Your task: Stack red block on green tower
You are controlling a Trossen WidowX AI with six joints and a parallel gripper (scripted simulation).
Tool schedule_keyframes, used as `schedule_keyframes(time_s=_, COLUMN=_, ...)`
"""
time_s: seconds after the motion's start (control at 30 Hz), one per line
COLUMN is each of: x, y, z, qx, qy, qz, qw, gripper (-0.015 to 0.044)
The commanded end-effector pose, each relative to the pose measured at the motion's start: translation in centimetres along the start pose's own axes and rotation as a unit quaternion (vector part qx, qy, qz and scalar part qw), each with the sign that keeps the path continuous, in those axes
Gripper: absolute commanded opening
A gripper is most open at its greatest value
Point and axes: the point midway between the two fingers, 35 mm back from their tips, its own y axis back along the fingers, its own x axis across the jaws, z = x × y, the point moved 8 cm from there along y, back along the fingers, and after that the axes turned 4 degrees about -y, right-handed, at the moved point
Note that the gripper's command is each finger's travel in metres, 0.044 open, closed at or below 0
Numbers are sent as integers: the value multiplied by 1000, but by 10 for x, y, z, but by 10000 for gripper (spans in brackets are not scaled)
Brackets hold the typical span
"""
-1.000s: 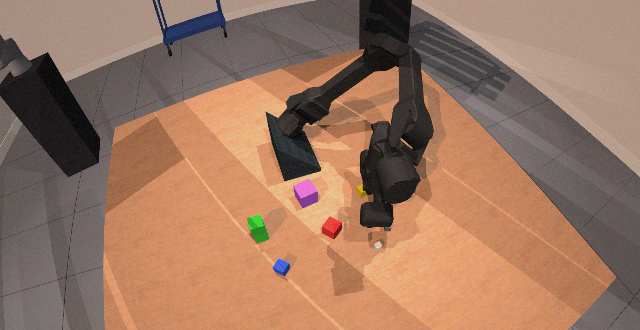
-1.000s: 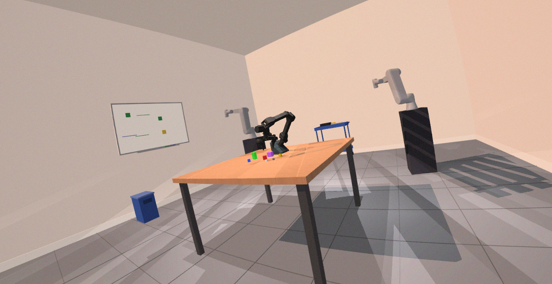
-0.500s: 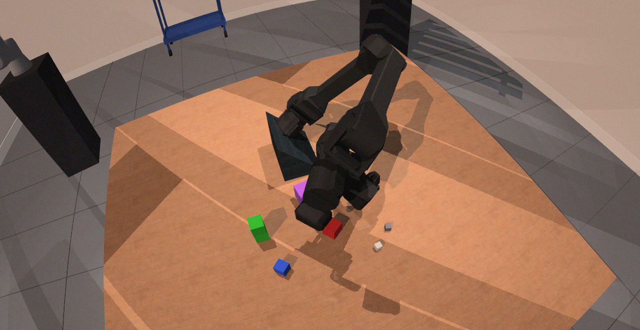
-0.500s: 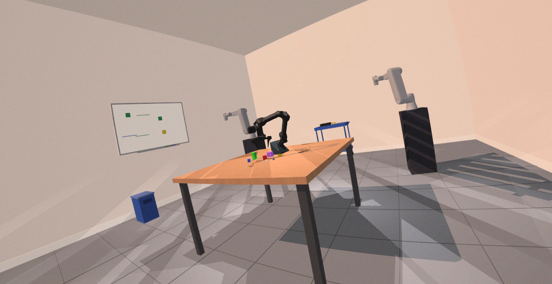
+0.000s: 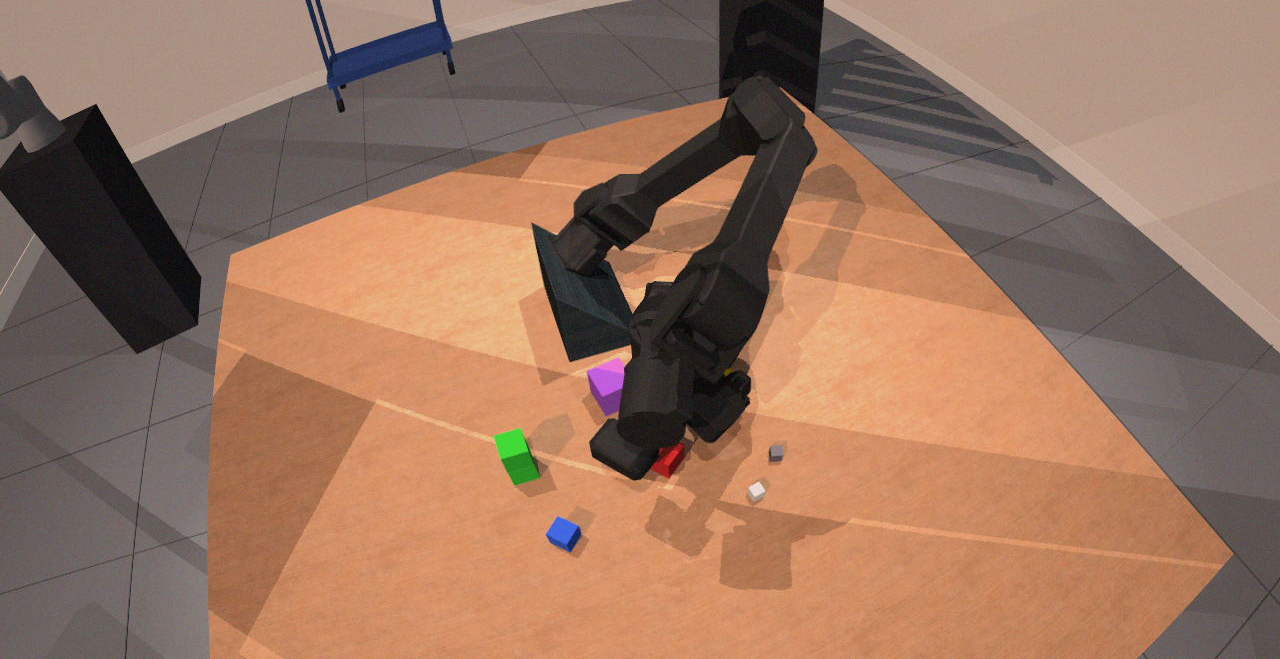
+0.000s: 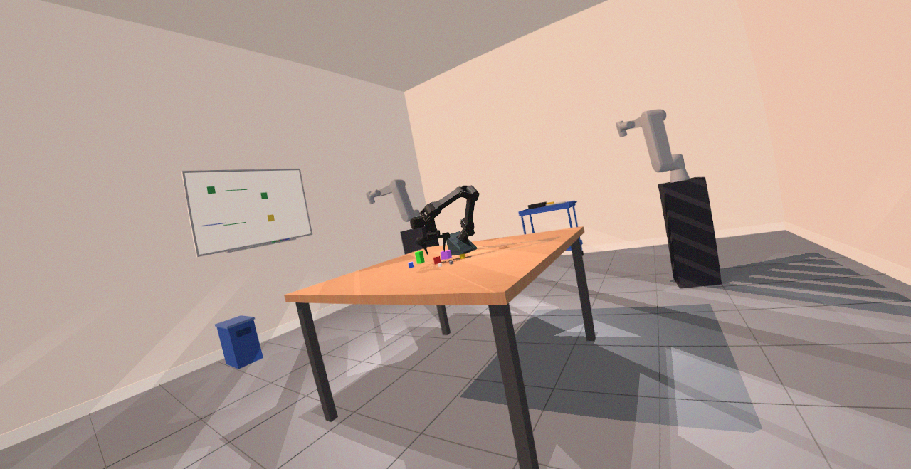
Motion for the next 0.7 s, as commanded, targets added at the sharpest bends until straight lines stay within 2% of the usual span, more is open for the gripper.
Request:
schedule_keyframes(time_s=0.0, x=-1, y=-5, z=-1, qx=-4, qy=-2, qz=-1, qw=1000, gripper=440)
schedule_keyframes(time_s=0.67, x=-2, y=-34, z=0, qx=-4, qy=-2, qz=-1, qw=1000, gripper=440)
